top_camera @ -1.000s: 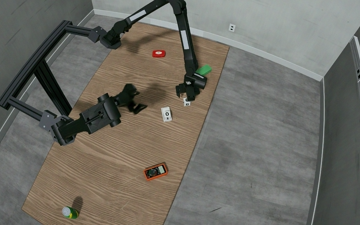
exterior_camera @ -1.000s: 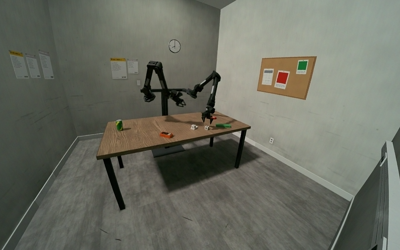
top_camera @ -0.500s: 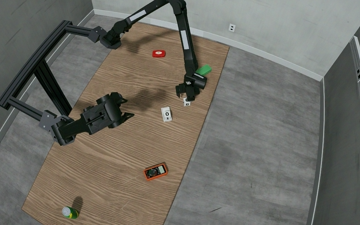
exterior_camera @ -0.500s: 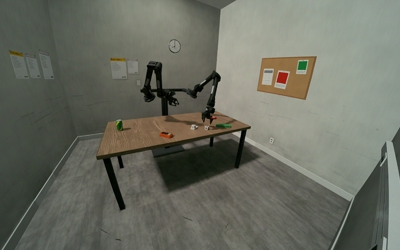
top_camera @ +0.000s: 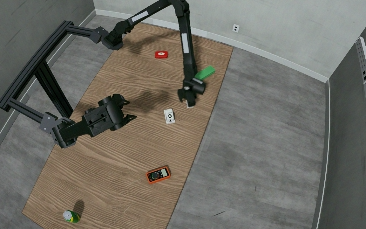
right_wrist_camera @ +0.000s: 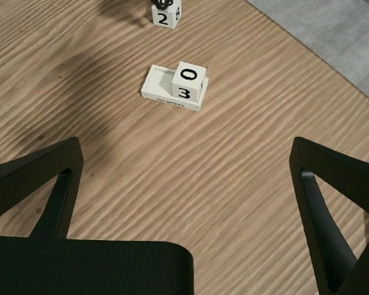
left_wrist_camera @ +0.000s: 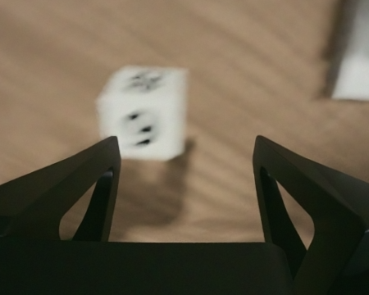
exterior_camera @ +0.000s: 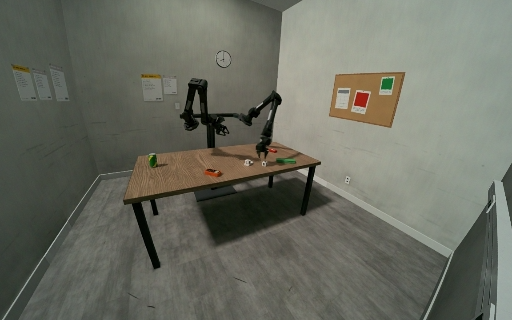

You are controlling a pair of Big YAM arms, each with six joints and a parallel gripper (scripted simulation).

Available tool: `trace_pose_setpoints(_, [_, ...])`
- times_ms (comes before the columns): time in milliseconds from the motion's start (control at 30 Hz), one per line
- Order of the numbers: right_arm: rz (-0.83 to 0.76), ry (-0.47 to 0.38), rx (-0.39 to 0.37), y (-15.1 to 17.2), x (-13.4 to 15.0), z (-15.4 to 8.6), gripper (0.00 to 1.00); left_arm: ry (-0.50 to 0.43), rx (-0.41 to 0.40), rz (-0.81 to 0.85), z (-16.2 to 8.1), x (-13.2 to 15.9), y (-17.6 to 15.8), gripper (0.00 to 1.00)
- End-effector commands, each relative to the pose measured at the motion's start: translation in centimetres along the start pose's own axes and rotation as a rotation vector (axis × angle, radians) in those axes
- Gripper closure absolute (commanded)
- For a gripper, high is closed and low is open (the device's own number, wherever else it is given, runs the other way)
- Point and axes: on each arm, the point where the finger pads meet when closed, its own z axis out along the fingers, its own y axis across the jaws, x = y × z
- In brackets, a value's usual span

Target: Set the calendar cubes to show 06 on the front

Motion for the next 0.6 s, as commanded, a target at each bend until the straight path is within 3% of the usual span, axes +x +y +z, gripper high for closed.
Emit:
trace_pose_setpoints(0, [0.008, -0.016, 0.008, -0.2, -0.5, 0.2, 0.00, -0.022, 0.026, 0.008, 0.4, -5.3, -7.7, 0.36])
trace_pose_setpoints(67, [0.008, -0.016, 0.008, -0.2, -0.5, 0.2, 0.00, -0.021, 0.023, 0.020, 0.5, -6.4, -10.2, 0.36])
trace_pose_setpoints(233, [0.008, -0.016, 0.008, -0.2, -0.5, 0.2, 0.00, -0.016, 0.023, 0.039, 0.5, -6.9, -11.9, 0.36])
trace_pose_setpoints(567, [0.008, -0.016, 0.008, -0.2, -0.5, 0.2, 0.00, -0.017, 0.016, 0.047, 0.2, -6.7, -11.1, 0.36])
